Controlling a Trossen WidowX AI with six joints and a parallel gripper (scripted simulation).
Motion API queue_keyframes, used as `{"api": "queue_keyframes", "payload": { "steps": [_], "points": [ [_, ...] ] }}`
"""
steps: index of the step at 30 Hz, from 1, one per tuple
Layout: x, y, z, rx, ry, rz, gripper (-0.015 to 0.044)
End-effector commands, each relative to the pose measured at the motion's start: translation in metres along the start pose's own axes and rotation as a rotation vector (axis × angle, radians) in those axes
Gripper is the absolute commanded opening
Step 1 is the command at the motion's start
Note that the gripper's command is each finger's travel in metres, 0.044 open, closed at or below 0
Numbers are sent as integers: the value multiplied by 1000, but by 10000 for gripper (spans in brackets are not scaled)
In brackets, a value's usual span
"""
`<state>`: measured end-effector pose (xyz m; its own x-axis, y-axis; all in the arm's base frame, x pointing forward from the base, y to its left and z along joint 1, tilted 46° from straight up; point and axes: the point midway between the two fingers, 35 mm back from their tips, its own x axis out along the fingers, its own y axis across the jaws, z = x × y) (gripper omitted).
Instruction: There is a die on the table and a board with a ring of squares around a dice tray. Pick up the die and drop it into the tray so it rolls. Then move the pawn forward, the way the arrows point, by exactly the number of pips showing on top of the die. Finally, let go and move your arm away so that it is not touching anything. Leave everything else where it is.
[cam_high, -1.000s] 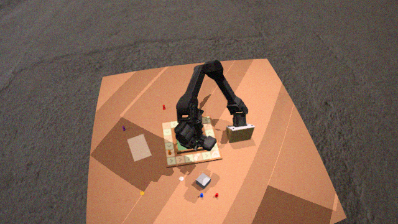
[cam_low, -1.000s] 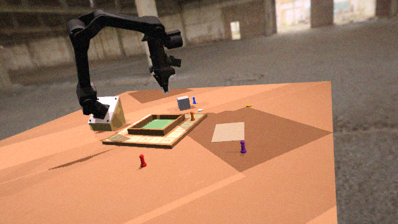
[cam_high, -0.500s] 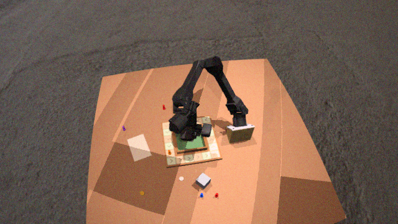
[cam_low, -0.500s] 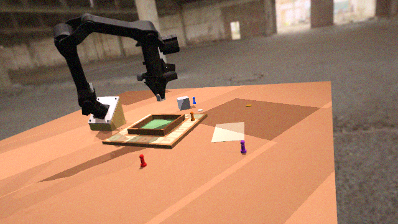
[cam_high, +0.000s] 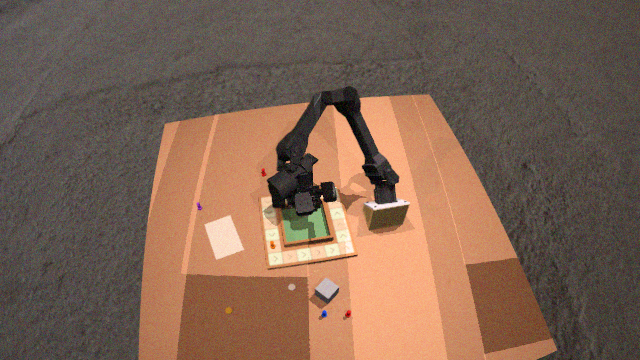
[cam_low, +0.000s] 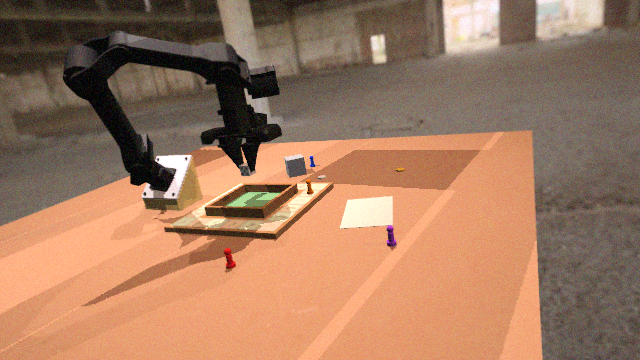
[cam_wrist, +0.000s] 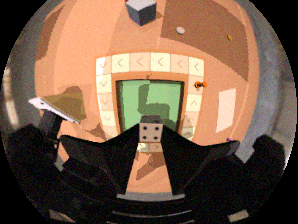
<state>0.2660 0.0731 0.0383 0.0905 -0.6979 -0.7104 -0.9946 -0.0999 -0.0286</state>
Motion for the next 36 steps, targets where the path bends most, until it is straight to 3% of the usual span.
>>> {"api": "queue_keyframes", "payload": {
  "steps": [1,15,27,31,36],
  "points": [
    [1,1,-2,-25,1,-2,0],
    [15,11,1,-24,-419,115,0],
    [16,11,1,-25,-800,30,0],
    [14,10,0,-26,-843,7,0],
    [-23,-1,-24,-25,-843,6,0]
  ]
}}
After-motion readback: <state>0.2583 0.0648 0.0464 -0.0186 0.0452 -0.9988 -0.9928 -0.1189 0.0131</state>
